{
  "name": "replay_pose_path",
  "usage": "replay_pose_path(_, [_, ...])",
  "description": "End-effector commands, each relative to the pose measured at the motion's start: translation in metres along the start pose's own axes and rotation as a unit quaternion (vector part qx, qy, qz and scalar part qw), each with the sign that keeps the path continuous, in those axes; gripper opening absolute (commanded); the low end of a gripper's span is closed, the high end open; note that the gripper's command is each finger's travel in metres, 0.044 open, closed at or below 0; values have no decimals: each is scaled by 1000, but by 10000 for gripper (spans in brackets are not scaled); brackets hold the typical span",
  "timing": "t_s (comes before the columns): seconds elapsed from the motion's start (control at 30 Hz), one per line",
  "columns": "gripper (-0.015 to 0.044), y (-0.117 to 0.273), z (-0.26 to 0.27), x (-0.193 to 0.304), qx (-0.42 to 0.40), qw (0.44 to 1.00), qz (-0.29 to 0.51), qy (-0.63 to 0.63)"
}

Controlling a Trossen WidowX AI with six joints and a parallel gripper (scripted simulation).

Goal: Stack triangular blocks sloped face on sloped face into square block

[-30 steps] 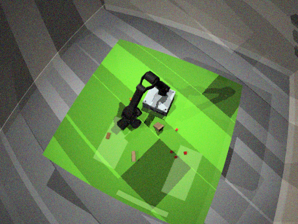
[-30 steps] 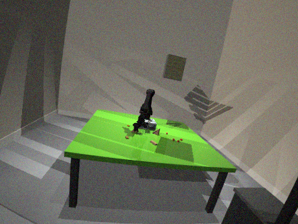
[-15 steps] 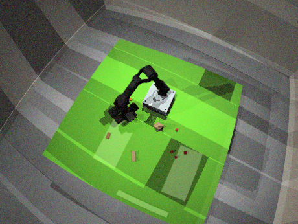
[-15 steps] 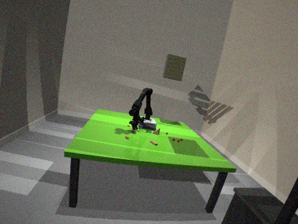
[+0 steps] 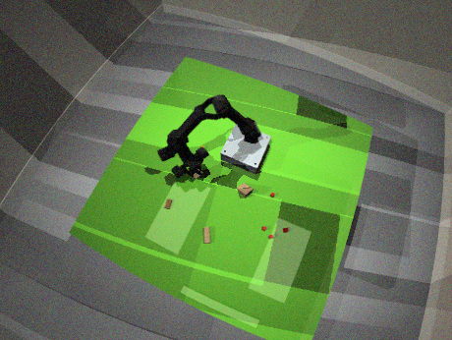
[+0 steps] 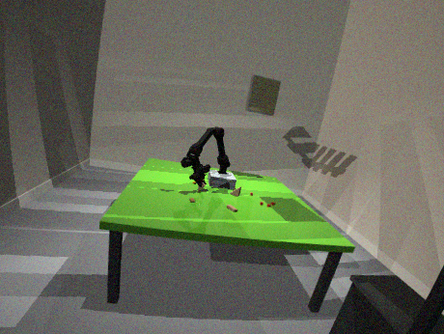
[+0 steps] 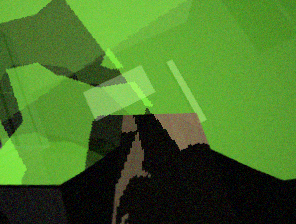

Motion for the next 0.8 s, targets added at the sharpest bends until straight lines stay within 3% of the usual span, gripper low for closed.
replay_pose_path(0.0, [0,3,0,11,9,999,-50,1])
replay_pose_path(0.43, [0,4,5,48,27,978,-208,2])
replay_pose_path(0.47, [26,5,5,39,19,985,-172,2])
replay_pose_path(0.77, [263,5,5,39,19,985,-172,2])
Point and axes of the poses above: the point midway between the two fingers, 35 mm back from their tips, its own y axis back along the fingers, its own z axis across the jaws, x = y × z, the point moved 5 cm from there along y, back along the fingers, and after that the axes turned 7 degrees about y, right-handed, at the moved point
